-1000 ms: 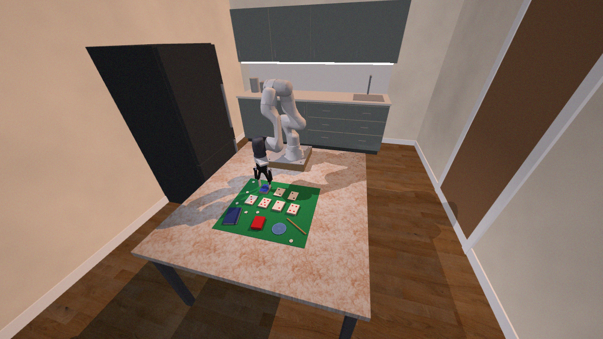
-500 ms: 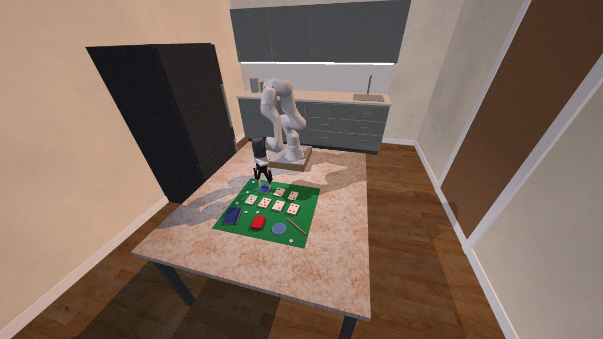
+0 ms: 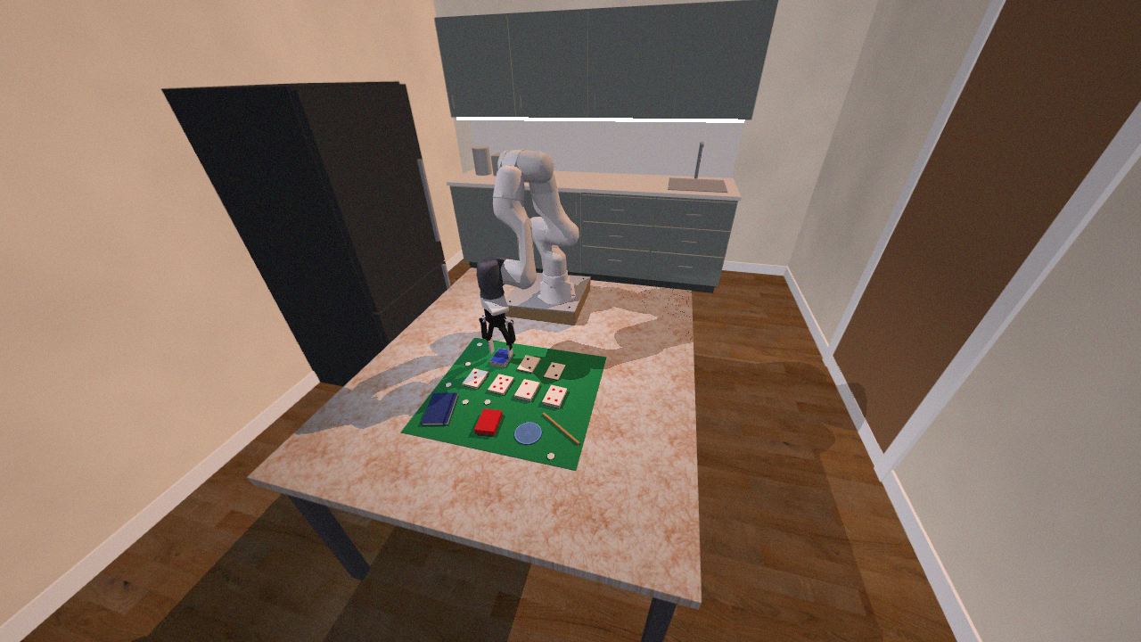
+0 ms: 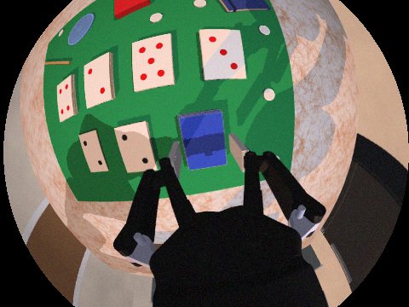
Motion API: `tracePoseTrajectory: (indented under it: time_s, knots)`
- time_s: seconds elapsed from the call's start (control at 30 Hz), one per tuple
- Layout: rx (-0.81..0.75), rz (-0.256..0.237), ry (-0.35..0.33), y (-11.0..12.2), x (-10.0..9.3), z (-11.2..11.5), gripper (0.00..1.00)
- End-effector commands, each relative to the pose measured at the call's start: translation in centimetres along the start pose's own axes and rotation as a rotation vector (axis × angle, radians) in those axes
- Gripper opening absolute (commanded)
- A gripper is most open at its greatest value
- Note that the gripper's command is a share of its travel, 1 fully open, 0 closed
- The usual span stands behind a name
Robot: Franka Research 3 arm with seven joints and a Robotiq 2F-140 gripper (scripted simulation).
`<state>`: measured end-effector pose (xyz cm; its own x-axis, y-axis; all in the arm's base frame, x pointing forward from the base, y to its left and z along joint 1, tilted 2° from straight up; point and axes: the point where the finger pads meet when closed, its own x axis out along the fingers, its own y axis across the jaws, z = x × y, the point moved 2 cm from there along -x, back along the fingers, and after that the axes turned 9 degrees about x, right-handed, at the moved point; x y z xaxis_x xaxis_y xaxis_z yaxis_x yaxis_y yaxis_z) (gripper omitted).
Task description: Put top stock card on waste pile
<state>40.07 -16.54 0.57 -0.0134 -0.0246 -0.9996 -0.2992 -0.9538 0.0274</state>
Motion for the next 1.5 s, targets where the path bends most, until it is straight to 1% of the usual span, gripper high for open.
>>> tracePoseTrajectory:
  time_s: [0.0, 0.43, 1.47]
  knots:
    - [-0.006, 0.001, 0.003, 0.01, 0.2, -0.09, 0.5]
    - [-0.006, 0.001, 0.003, 0.01, 0.68, -0.15, 0.5]
    - [-0.006, 0.001, 0.003, 0.04, 0.8, -0.17, 0.5]
